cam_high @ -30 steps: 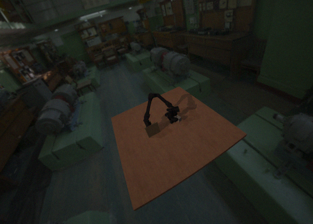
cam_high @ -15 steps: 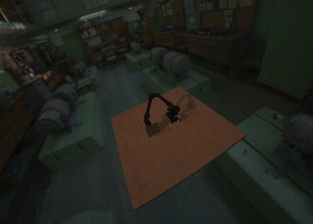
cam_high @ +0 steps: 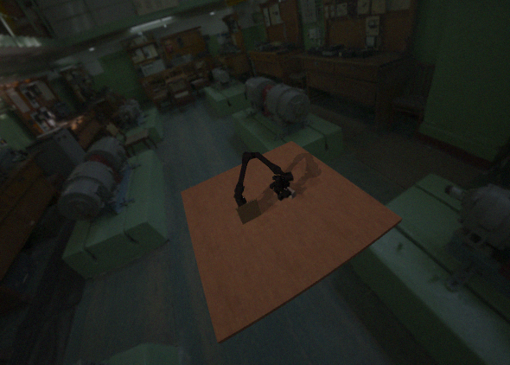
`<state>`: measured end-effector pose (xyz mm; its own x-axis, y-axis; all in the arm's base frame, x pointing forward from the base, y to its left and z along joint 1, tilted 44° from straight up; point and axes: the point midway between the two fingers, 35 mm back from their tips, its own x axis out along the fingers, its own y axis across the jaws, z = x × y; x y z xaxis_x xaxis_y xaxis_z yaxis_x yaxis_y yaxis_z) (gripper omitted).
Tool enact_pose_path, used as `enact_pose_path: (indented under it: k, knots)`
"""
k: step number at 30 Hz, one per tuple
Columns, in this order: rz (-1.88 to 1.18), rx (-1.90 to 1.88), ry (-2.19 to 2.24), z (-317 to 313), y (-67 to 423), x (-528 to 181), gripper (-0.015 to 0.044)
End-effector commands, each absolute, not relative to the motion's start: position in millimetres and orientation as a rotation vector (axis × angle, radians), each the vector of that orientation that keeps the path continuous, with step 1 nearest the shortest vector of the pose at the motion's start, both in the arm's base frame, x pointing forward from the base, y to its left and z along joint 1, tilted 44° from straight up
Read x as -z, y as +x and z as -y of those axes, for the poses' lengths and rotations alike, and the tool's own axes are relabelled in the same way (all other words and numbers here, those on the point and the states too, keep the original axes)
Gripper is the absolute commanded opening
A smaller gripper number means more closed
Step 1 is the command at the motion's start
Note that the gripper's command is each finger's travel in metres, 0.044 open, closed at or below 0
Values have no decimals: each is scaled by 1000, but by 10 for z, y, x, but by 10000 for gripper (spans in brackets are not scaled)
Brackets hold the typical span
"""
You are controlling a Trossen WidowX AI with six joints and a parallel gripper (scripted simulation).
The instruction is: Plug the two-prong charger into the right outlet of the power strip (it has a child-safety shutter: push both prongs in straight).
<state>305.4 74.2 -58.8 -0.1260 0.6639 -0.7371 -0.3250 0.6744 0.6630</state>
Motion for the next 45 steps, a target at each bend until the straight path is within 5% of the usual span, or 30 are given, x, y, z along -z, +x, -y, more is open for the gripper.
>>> enact_pose_path:
  k: [1,45]
  knots:
    - [-1467,-868,305,-752,3070,579,0]
    - [-1467,-868,305,-768,3127,567,0]
